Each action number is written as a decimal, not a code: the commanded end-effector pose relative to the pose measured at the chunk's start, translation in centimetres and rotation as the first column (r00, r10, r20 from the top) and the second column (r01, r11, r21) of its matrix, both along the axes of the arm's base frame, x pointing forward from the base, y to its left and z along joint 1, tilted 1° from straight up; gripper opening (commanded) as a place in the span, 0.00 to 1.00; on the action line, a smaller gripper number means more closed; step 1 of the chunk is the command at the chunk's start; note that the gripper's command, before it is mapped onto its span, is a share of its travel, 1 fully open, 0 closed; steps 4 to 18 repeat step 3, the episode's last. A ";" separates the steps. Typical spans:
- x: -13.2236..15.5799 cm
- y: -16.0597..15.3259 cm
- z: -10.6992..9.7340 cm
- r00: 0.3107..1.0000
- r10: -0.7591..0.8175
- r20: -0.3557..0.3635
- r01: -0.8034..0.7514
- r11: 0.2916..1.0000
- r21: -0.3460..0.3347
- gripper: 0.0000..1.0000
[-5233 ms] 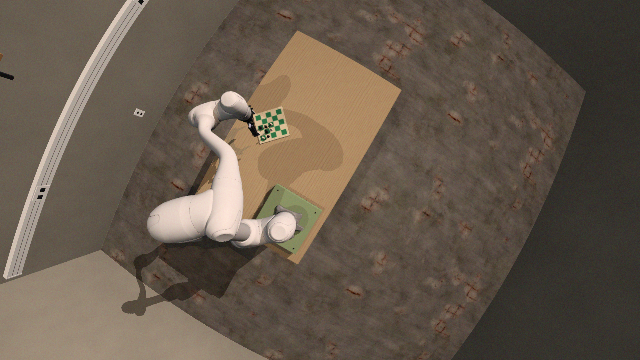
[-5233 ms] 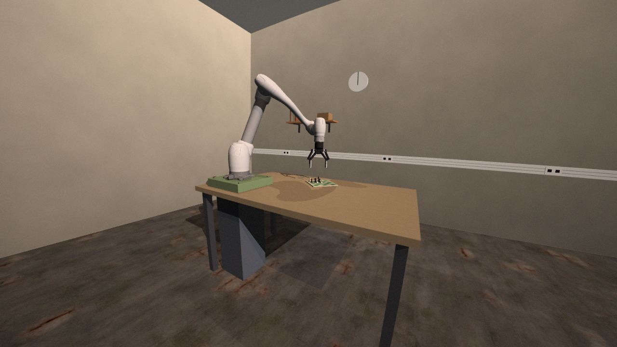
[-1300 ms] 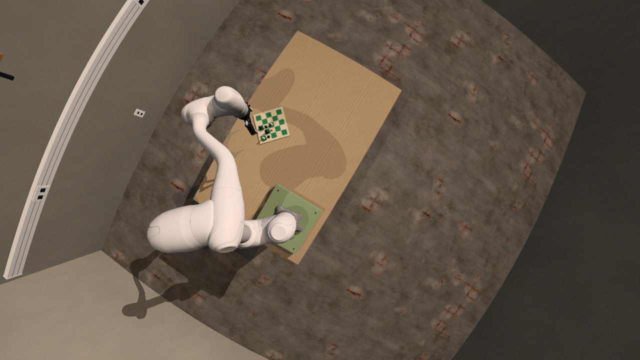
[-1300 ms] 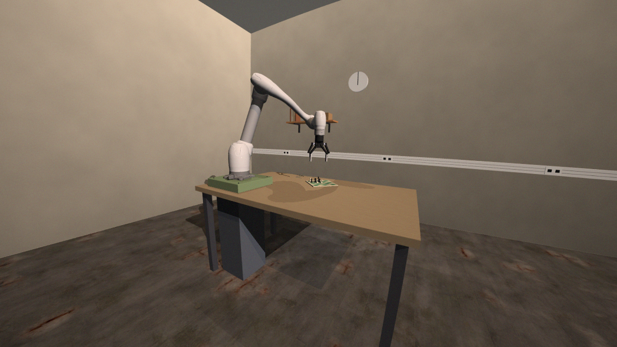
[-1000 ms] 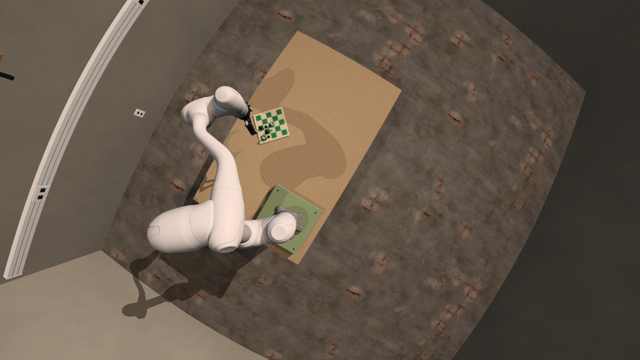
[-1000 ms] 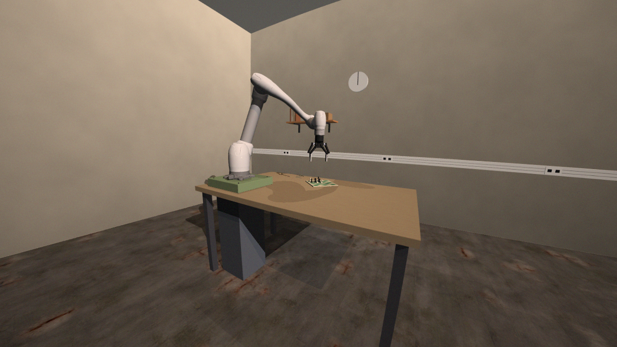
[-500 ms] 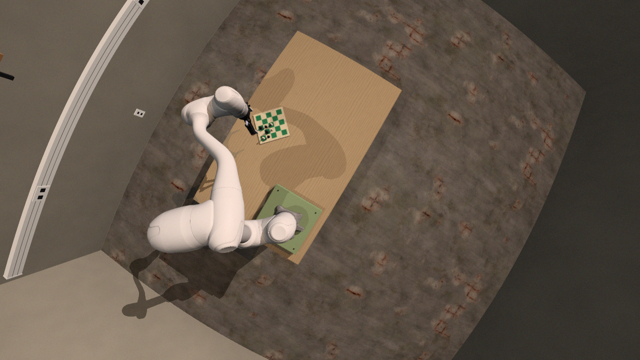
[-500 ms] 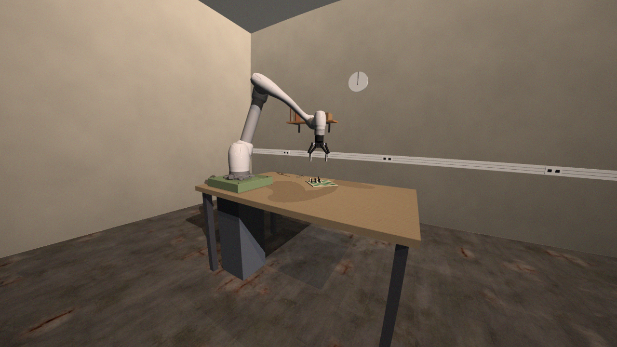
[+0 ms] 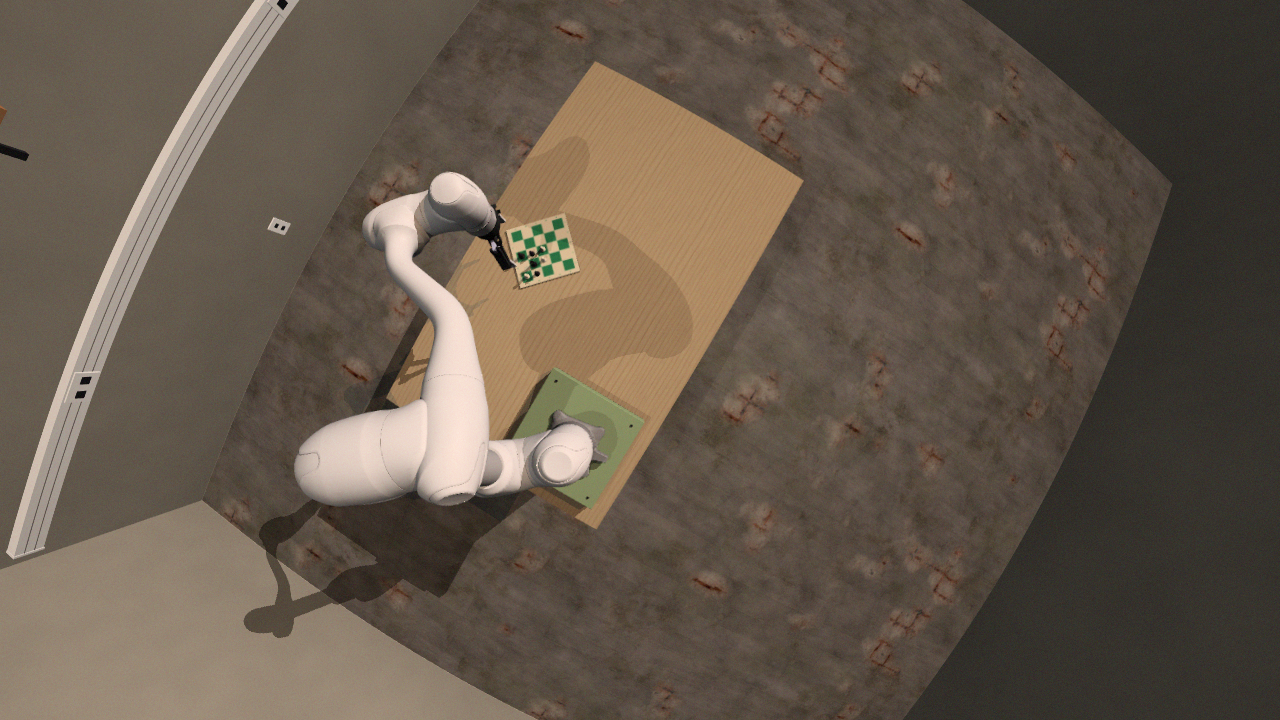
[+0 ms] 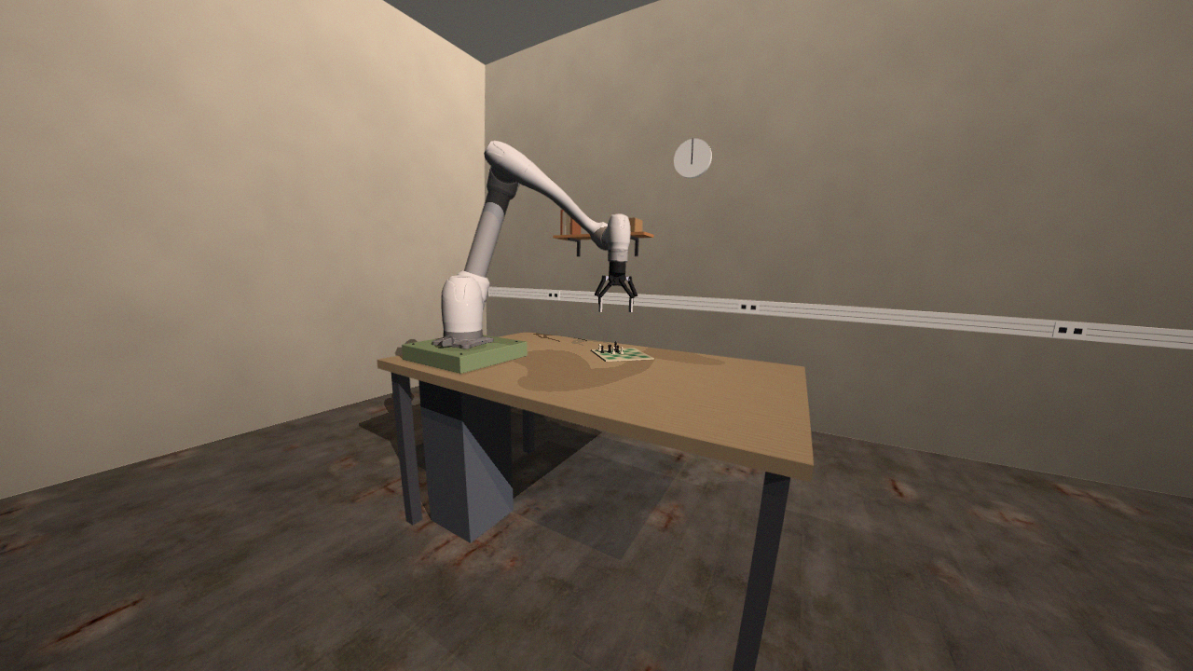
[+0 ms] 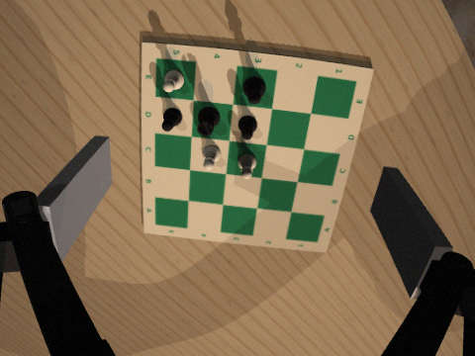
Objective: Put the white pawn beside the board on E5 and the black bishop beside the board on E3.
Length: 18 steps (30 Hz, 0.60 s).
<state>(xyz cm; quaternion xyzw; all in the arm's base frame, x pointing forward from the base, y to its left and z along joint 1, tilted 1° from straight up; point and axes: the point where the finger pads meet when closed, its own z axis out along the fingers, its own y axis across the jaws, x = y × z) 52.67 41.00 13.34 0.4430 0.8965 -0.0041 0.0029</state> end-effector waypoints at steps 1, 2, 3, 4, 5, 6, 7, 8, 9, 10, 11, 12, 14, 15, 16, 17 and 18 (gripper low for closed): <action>0.1 0.2 0.5 1.000 0.000 0.005 -0.001 1.000 0.003 1.00; 0.1 0.2 0.5 1.000 0.000 0.005 -0.001 1.000 0.003 1.00; 0.1 0.2 0.5 1.000 0.000 0.005 -0.001 1.000 0.003 1.00; 0.1 0.2 0.5 1.000 0.000 0.005 -0.001 1.000 0.003 1.00; 0.1 0.2 0.5 1.000 0.000 0.005 -0.001 1.000 0.003 1.00; 0.1 0.2 0.5 1.000 0.000 0.005 -0.001 1.000 0.003 1.00; 0.1 0.2 0.5 1.000 0.000 0.005 -0.001 1.000 0.003 1.00; 0.1 0.2 0.5 1.000 0.000 0.005 -0.001 1.000 0.003 1.00; 0.1 0.2 0.5 1.000 0.000 0.005 -0.001 1.000 0.003 1.00; 0.1 0.2 0.5 1.000 0.000 0.005 -0.001 1.000 0.003 1.00; 0.1 0.2 0.5 1.000 0.000 0.005 -0.001 1.000 0.003 1.00; 0.1 0.2 0.5 1.000 0.000 0.005 -0.001 1.000 0.003 1.00; 0.1 0.2 0.5 1.000 0.000 0.005 -0.001 1.000 0.003 1.00; 0.1 0.2 0.5 1.000 0.000 0.005 -0.001 1.000 0.003 1.00; 0.1 0.2 0.5 1.000 0.000 0.005 -0.001 1.000 0.003 1.00; 0.1 0.2 0.5 1.000 0.000 0.005 -0.001 1.000 0.003 1.00; 0.1 0.2 0.5 1.000 0.000 0.005 -0.001 1.000 0.003 1.00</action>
